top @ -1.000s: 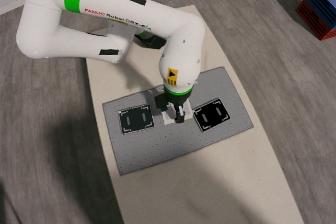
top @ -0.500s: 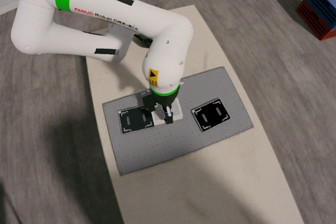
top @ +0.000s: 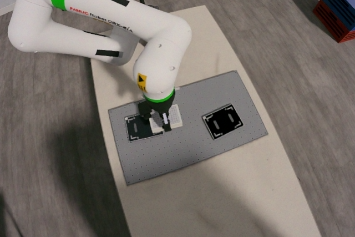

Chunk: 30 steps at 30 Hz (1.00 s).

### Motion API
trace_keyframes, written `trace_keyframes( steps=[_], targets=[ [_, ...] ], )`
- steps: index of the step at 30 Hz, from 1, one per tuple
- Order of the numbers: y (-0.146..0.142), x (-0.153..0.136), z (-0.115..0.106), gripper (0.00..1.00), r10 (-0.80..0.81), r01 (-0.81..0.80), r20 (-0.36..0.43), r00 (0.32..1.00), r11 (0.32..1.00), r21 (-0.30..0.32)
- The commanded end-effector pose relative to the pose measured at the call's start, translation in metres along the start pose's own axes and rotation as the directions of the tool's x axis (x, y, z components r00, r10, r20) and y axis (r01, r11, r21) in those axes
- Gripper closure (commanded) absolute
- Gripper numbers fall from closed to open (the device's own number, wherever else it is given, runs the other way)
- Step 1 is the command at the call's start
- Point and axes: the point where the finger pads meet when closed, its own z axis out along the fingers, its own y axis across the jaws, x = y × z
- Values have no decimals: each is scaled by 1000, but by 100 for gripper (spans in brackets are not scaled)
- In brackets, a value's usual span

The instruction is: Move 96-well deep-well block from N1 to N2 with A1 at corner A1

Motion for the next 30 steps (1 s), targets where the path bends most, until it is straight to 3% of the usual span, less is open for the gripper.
trace_keyframes(
  steps=[1,30],
  targets=[
    [2,12,-1,90,0,0,1,1000,1000,1],
    [18,94,-1,90,0,0,0,1000,1000,1]
  ],
)
